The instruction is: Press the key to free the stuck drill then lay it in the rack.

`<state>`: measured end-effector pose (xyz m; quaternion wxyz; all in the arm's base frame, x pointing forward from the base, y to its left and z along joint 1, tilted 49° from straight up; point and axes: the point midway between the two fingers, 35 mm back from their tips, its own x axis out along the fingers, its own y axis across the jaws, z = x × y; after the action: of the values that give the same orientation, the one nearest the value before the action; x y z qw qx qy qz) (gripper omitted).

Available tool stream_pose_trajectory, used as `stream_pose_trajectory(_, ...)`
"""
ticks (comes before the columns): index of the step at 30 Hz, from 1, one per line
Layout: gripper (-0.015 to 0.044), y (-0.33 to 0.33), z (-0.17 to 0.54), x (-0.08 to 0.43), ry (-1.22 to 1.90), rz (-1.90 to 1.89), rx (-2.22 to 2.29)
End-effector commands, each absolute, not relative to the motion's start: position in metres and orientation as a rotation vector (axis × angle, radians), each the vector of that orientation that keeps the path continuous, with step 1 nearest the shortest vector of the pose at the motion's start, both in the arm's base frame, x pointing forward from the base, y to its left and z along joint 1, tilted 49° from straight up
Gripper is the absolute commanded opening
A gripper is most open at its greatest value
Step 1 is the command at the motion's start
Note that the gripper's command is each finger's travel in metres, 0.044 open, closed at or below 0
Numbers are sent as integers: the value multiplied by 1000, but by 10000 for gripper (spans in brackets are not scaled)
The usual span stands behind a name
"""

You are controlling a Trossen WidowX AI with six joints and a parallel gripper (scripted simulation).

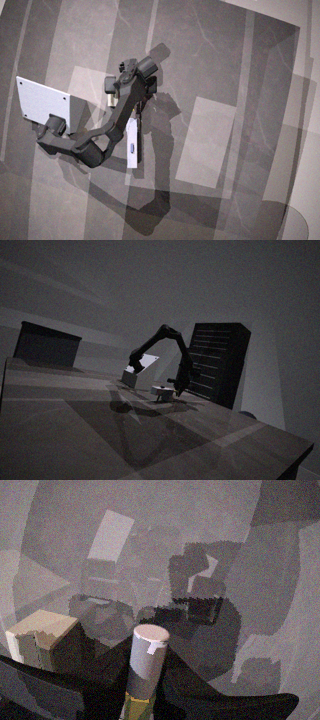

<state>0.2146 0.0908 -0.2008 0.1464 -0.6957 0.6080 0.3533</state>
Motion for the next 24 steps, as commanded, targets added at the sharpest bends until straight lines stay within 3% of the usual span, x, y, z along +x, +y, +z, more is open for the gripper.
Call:
stream_pose_trajectory(1,0,93,-199,215,1748,1011,-1996)
stream_pose_trajectory(24,0,99,-193,212,1747,1012,-1996)
